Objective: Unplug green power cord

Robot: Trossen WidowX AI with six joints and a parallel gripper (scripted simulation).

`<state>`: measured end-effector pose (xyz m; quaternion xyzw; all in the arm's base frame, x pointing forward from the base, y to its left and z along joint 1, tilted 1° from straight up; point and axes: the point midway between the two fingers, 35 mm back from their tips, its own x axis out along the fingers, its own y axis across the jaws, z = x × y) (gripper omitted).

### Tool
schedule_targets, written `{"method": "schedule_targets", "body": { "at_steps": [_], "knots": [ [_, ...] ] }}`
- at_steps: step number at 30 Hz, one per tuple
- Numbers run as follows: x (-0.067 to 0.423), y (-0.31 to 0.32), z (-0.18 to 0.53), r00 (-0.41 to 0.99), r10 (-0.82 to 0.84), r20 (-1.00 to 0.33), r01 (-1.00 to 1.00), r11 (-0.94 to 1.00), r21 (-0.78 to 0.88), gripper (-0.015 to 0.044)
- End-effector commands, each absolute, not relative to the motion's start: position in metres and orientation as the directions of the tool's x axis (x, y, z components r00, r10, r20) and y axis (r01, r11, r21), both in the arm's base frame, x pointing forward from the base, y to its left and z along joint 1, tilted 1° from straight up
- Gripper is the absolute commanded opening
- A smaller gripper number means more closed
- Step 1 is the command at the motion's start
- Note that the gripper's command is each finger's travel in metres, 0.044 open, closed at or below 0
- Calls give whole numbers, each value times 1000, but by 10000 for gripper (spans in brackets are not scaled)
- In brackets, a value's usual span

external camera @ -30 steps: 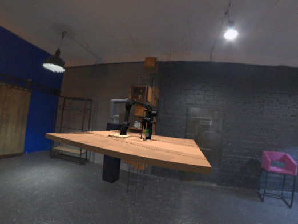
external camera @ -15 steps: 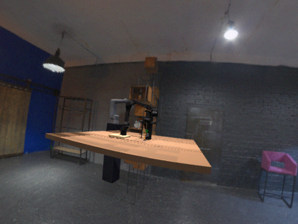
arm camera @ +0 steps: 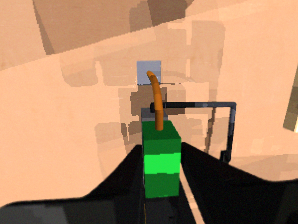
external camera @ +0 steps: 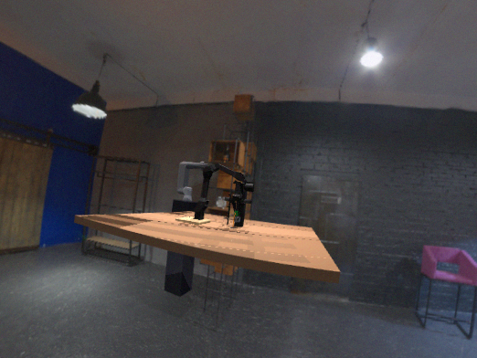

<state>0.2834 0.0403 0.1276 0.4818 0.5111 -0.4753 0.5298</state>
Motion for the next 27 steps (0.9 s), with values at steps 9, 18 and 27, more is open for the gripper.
{"method": "schedule_targets", "body": {
  "at_steps": [9,18,27],
  "knots": [
    [284,40,128,26,-11,-1000,996,84,25,2],
    [286,30,128,27,-12,-1000,996,83,25,0],
    [288,15,128,27,-14,-1000,996,82,26,0]
  ]
}}
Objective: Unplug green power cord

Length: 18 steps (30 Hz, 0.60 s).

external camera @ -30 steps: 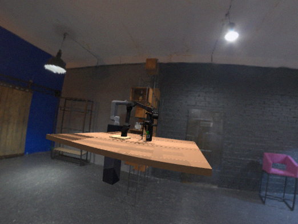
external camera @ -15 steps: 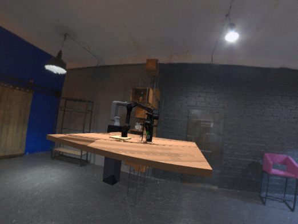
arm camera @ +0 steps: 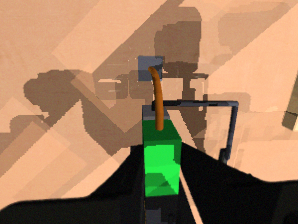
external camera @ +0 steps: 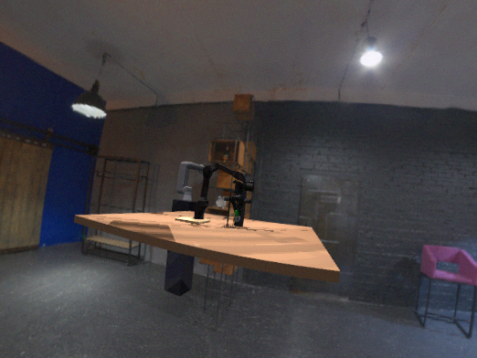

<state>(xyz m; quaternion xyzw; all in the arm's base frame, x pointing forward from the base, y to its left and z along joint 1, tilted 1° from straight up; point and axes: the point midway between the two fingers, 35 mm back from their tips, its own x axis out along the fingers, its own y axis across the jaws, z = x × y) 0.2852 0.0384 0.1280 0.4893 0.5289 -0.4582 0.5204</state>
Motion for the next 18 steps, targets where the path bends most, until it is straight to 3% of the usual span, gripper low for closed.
{"method": "schedule_targets", "body": {
  "at_steps": [1,18],
  "knots": [
    [288,14,129,27,-14,-1000,996,82,26,0],
    [287,-14,128,27,-18,-999,996,80,25,0]
  ]
}}
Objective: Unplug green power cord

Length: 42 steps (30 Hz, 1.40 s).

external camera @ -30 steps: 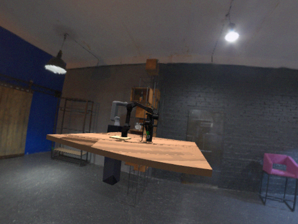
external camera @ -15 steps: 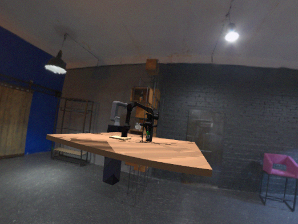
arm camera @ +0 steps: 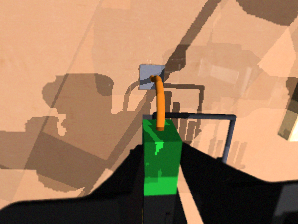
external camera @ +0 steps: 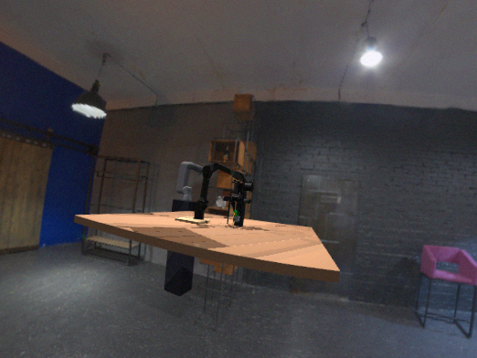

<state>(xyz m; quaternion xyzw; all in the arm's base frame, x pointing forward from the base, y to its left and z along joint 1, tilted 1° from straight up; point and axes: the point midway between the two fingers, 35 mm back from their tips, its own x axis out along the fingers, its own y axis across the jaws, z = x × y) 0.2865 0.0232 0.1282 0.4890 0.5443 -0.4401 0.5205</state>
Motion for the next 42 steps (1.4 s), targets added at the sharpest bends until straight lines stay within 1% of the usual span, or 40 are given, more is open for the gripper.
{"method": "schedule_targets", "body": {
  "at_steps": [1,2,7,15,19,22,24,42],
  "knots": [
    [287,-16,128,27,-18,-999,996,80,25,0],
    [287,-17,128,27,-19,-999,996,80,25,0],
    [286,0,128,26,-17,-1000,997,79,25,131],
    [286,0,128,26,-17,-1000,997,79,25,341],
    [289,-19,132,27,-19,-999,997,79,25,440],
    [290,-50,139,27,-23,-999,997,79,25,440],
    [290,-60,141,27,-24,-999,997,79,25,440],
    [290,-60,141,27,-24,-999,997,79,25,440]
  ]
}}
